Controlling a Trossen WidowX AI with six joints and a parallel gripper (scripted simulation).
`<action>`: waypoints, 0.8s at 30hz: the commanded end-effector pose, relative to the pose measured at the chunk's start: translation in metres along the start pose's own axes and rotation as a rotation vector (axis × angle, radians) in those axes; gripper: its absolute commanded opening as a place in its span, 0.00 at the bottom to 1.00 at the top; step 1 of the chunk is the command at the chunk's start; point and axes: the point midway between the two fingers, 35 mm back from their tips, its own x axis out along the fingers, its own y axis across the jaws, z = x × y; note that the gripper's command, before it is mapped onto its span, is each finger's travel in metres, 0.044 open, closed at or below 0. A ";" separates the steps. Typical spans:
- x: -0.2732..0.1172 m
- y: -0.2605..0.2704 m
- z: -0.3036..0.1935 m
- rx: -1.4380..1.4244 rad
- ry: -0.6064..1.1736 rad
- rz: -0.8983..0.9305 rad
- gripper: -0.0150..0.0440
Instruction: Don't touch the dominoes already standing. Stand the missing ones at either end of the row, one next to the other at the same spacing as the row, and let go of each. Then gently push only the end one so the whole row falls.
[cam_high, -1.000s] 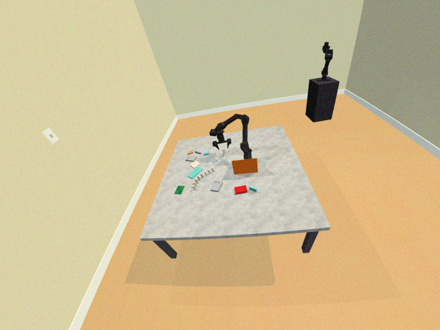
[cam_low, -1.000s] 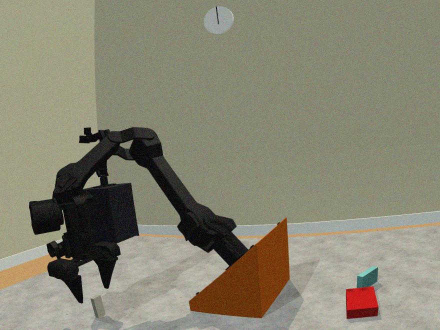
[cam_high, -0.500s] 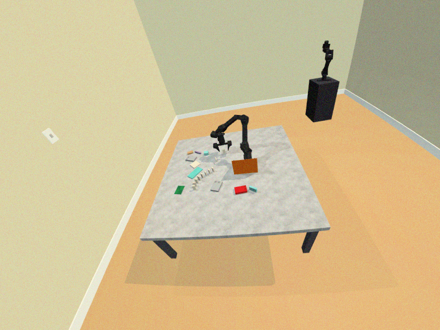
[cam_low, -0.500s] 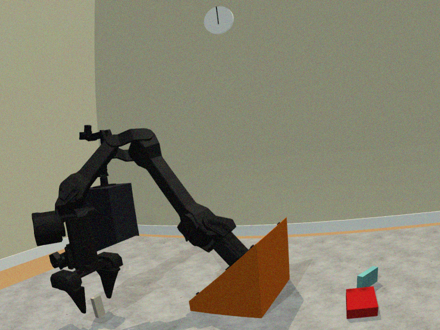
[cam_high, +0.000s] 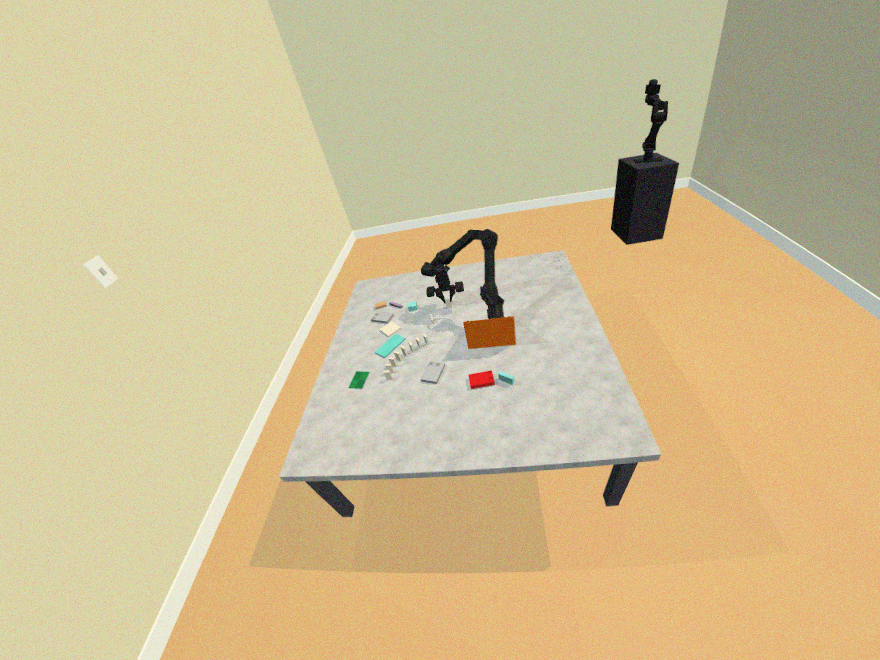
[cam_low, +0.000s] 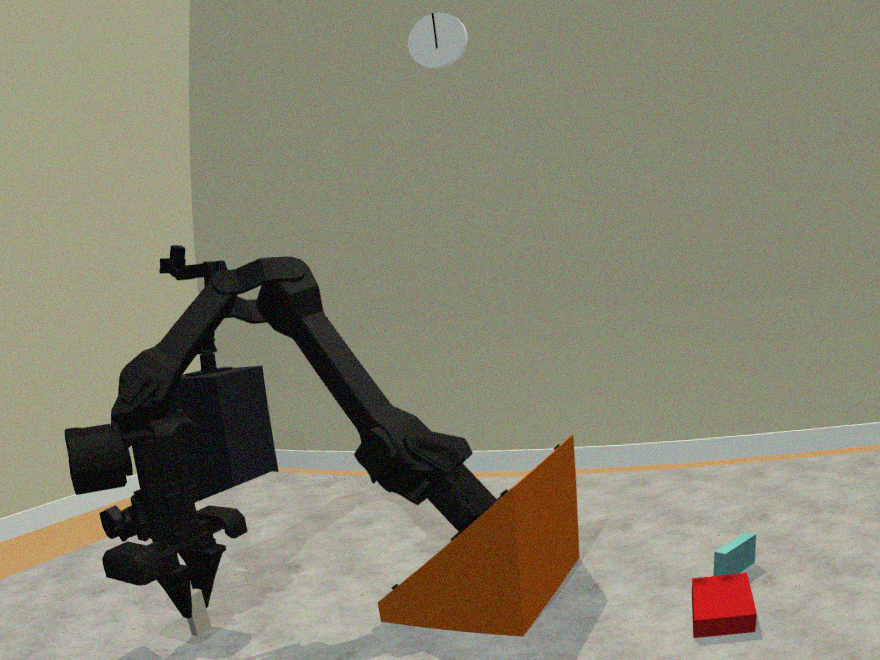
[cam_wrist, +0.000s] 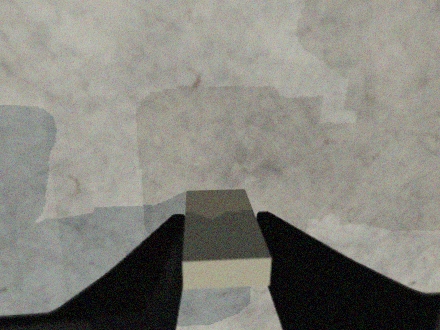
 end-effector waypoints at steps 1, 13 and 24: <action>0.001 0.000 -0.001 -0.004 0.006 0.003 0.44; -0.082 0.009 -0.002 0.000 0.020 0.000 0.44; -0.135 0.002 -0.002 -0.024 0.010 0.000 0.44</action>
